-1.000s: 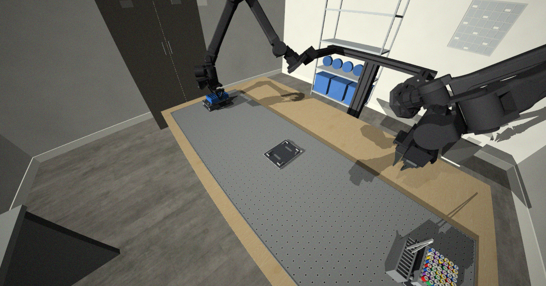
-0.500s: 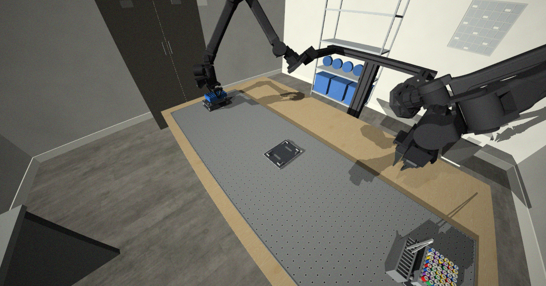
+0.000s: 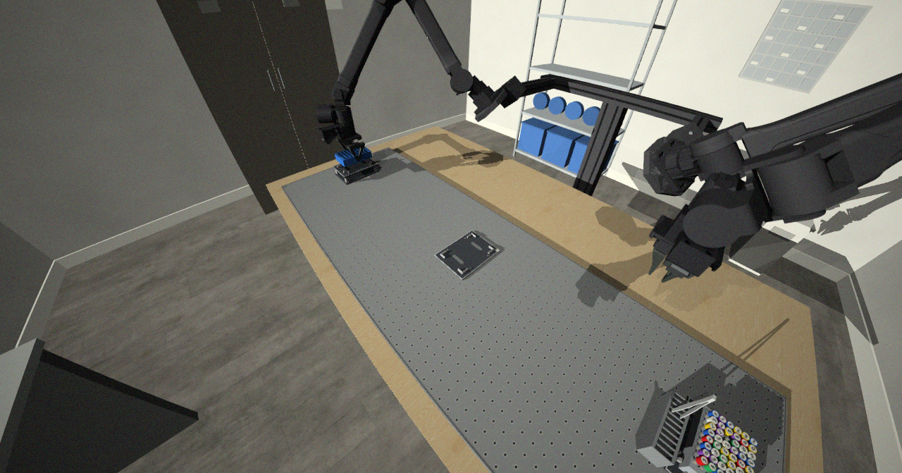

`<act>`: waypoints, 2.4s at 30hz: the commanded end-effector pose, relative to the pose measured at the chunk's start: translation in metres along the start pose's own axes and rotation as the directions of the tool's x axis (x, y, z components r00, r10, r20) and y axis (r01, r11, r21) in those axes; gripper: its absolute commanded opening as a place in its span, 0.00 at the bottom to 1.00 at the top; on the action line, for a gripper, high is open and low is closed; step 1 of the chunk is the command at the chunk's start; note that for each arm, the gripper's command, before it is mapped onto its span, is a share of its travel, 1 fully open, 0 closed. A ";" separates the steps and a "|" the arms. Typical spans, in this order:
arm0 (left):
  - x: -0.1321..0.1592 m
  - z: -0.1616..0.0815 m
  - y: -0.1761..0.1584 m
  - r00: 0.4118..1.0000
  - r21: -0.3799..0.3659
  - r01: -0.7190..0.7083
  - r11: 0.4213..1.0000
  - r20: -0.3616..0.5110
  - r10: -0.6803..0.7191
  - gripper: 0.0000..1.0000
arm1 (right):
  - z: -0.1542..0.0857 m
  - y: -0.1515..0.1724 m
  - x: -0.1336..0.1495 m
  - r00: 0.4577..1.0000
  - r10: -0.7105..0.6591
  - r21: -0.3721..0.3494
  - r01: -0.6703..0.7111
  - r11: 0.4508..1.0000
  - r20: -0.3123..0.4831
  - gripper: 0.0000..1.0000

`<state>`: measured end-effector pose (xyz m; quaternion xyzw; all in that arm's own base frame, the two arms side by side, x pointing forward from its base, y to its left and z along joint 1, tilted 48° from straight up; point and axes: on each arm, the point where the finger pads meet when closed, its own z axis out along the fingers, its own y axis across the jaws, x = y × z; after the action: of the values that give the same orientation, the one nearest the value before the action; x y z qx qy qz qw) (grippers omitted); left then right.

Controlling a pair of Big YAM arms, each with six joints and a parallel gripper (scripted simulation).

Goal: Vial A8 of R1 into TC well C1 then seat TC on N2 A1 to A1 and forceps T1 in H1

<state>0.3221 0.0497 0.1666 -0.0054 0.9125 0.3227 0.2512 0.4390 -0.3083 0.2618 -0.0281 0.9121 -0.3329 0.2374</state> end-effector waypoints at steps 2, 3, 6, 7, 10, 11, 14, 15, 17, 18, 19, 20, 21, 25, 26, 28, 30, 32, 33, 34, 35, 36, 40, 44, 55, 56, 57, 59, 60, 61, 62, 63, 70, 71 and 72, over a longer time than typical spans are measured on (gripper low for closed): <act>-0.007 -0.003 0.003 1.000 -0.001 0.018 1.000 0.009 -0.018 0.24 | -0.009 -0.025 -0.008 1.000 -0.002 0.022 0.002 1.000 0.013 0.00; -0.007 -0.003 0.003 1.000 -0.001 0.018 1.000 0.009 -0.018 0.24 | -0.009 -0.026 -0.008 1.000 -0.002 0.022 0.002 1.000 0.013 0.00; -0.007 -0.003 0.003 1.000 -0.001 0.018 1.000 0.009 -0.018 0.24 | -0.007 -0.025 -0.010 1.000 -0.011 0.012 0.011 1.000 0.013 0.00; -0.007 -0.003 0.003 1.000 -0.001 0.018 1.000 0.009 -0.018 0.24 | -0.007 -0.027 -0.011 1.000 -0.011 0.013 0.011 1.000 0.015 0.00; -0.007 -0.003 0.003 1.000 -0.001 0.018 1.000 0.009 -0.018 0.24 | -0.011 -0.039 -0.008 1.000 -0.002 0.024 0.001 1.000 0.015 0.00; -0.007 -0.003 0.003 1.000 -0.001 0.018 1.000 0.009 -0.018 0.24 | -0.011 -0.039 -0.008 1.000 -0.002 0.024 0.001 1.000 0.015 0.00; -0.007 -0.003 0.003 1.000 -0.001 0.018 1.000 0.009 -0.018 0.24 | -0.009 -0.035 -0.012 1.000 -0.012 0.015 0.011 1.000 0.018 0.00; -0.007 -0.003 0.003 1.000 -0.001 0.018 1.000 0.009 -0.018 0.24 | -0.007 -0.038 -0.009 1.000 -0.009 0.015 0.008 1.000 0.012 0.00; -0.007 -0.003 0.003 1.000 -0.001 0.018 1.000 0.009 -0.018 0.24 | -0.009 -0.045 -0.007 1.000 -0.003 0.022 0.003 1.000 0.011 0.00; -0.007 -0.003 0.003 1.000 -0.001 0.018 1.000 0.009 -0.018 0.24 | -0.011 -0.047 -0.007 1.000 -0.002 0.025 0.001 1.000 0.015 0.00; -0.007 -0.003 0.003 1.000 -0.001 0.018 1.000 0.009 -0.018 0.24 | -0.012 -0.049 -0.007 1.000 -0.001 0.027 0.001 1.000 0.017 0.00; -0.007 -0.003 0.003 1.000 -0.001 0.018 1.000 0.009 -0.018 0.24 | -0.015 -0.045 -0.012 1.000 -0.007 0.026 0.007 1.000 0.025 0.00; -0.007 -0.003 0.003 1.000 -0.001 0.018 1.000 0.009 -0.018 0.24 | -0.016 -0.035 -0.014 0.999 -0.020 0.015 0.020 1.000 0.028 0.00; -0.007 -0.003 0.003 1.000 -0.001 0.018 1.000 0.009 -0.018 0.24 | -0.015 -0.027 -0.007 1.000 -0.015 0.012 0.014 1.000 0.023 0.00; -0.007 -0.003 0.003 1.000 -0.001 0.018 1.000 0.009 -0.018 0.24 | -0.016 -0.028 -0.009 1.000 -0.011 0.016 0.011 1.000 0.027 0.00; -0.007 -0.003 0.003 1.000 -0.001 0.018 1.000 0.009 -0.018 0.24 | -0.016 -0.031 -0.009 1.000 -0.006 0.021 0.005 1.000 0.029 0.00; -0.007 -0.003 0.003 1.000 -0.001 0.018 1.000 0.009 -0.018 0.24 | -0.018 -0.037 -0.010 0.999 0.002 0.031 -0.003 1.000 0.034 0.00; -0.007 -0.003 0.003 1.000 -0.001 0.018 1.000 0.009 -0.018 0.24 | -0.016 -0.031 -0.009 0.999 0.000 0.024 -0.001 1.000 0.032 0.00; -0.007 -0.003 0.003 1.000 -0.001 0.018 1.000 0.009 -0.018 0.24 | -0.015 -0.028 -0.008 1.000 -0.001 0.021 0.000 1.000 0.031 0.00; -0.007 -0.003 0.003 1.000 -0.001 0.018 1.000 0.009 -0.018 0.24 | -0.015 -0.027 -0.009 0.999 0.000 0.022 0.000 1.000 0.034 0.00; -0.007 -0.003 0.003 1.000 -0.001 0.018 1.000 0.009 -0.018 0.24 | -0.016 -0.028 -0.011 0.999 0.002 0.025 -0.003 1.000 0.038 0.00; -0.007 -0.003 0.003 1.000 -0.001 0.018 1.000 0.009 -0.018 0.24 | -0.017 -0.029 -0.012 0.999 0.004 0.027 -0.005 1.000 0.041 0.00; -0.007 -0.003 0.003 1.000 -0.001 0.018 1.000 0.009 -0.018 0.24 | -0.015 -0.028 -0.009 0.999 0.008 0.025 -0.008 1.000 0.035 0.00; -0.007 -0.003 0.003 1.000 -0.001 0.018 1.000 0.009 -0.018 0.24 | -0.017 -0.029 -0.012 0.999 0.007 0.027 -0.008 1.000 0.040 0.00; -0.007 -0.003 0.003 1.000 -0.001 0.018 1.000 0.009 -0.018 0.24 | -0.016 -0.028 -0.011 0.999 0.008 0.028 -0.009 1.000 0.038 0.00; -0.007 -0.003 0.003 1.000 -0.001 0.018 1.000 0.009 -0.018 0.24 | -0.016 -0.027 -0.011 0.999 0.007 0.027 -0.008 1.000 0.038 0.00; -0.007 -0.003 0.003 1.000 -0.001 0.018 1.000 0.009 -0.018 0.24 | -0.016 -0.026 -0.011 0.999 0.006 0.025 -0.007 1.000 0.037 0.00; -0.007 -0.003 0.003 1.000 -0.001 0.018 1.000 0.009 -0.018 0.24 | -0.016 -0.026 -0.011 0.999 0.006 0.026 -0.007 1.000 0.039 0.00; -0.007 -0.003 0.003 1.000 -0.001 0.018 1.000 0.009 -0.018 0.24 | -0.016 -0.026 -0.012 0.999 0.006 0.026 -0.007 1.000 0.039 0.00; -0.007 -0.003 0.003 1.000 -0.001 0.018 1.000 0.009 -0.018 0.24 | -0.016 -0.026 -0.011 0.999 0.007 0.026 -0.008 1.000 0.039 0.00; -0.007 -0.003 0.003 1.000 -0.001 0.018 1.000 0.009 -0.018 0.24 | -0.016 -0.026 -0.011 0.999 0.007 0.026 -0.008 1.000 0.039 0.00; -0.007 -0.003 0.003 1.000 -0.001 0.018 1.000 0.009 -0.018 0.24 | -0.016 -0.026 -0.011 0.999 0.007 0.026 -0.008 1.000 0.039 0.00; -0.007 -0.003 0.003 1.000 -0.001 0.018 1.000 0.009 -0.018 0.24 | -0.016 -0.026 -0.011 0.999 0.007 0.027 -0.008 1.000 0.039 0.00; -0.007 -0.003 0.003 1.000 -0.001 0.018 1.000 0.009 -0.018 0.24 | -0.016 -0.026 -0.012 0.999 0.007 0.027 -0.008 1.000 0.039 0.00; -0.007 -0.003 0.003 1.000 -0.001 0.018 1.000 0.009 -0.018 0.24 | -0.016 -0.026 -0.011 0.999 0.006 0.026 -0.007 1.000 0.039 0.00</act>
<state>0.3221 0.0497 0.1666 -0.0054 0.9125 0.3227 0.2512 0.4351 -0.3233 0.2691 -0.0320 0.9143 -0.3314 0.2307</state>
